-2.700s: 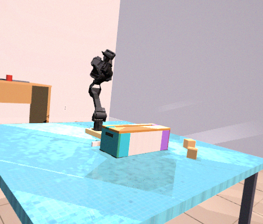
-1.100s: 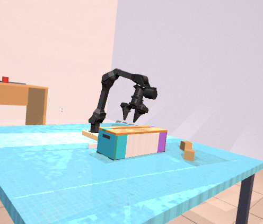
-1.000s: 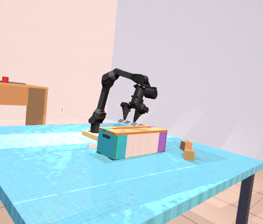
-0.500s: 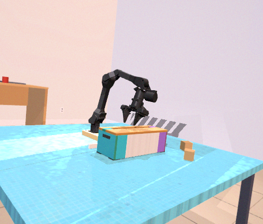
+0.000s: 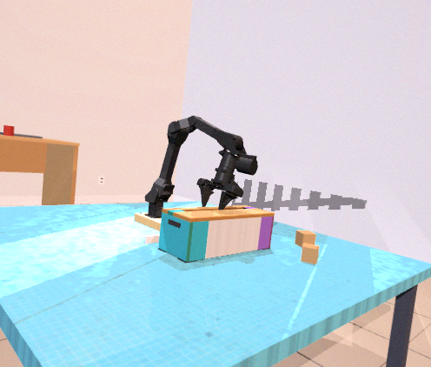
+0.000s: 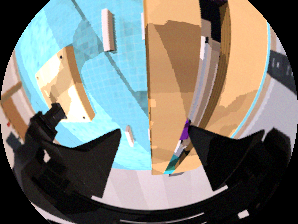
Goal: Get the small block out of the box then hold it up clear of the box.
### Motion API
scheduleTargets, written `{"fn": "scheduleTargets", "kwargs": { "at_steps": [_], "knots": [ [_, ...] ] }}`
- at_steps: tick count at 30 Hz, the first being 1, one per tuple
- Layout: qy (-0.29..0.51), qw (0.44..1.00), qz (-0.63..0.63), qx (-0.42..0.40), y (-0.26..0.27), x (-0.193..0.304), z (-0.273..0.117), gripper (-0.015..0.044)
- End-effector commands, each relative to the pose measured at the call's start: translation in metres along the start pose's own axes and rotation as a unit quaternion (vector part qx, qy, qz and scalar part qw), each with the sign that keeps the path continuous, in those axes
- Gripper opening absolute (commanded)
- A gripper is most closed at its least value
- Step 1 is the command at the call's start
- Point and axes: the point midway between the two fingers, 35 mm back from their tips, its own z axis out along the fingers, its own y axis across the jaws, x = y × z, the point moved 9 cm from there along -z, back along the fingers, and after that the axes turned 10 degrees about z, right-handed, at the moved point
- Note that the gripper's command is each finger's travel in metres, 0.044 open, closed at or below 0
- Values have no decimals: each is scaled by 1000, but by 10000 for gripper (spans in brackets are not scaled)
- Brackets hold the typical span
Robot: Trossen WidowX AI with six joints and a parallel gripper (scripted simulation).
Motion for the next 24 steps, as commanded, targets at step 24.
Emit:
{"fn": "scheduleTargets", "kwargs": {
  "at_steps": [24],
  "knots": [
    [1,1000,-1,-3,9,-12,31,400]
  ]
}}
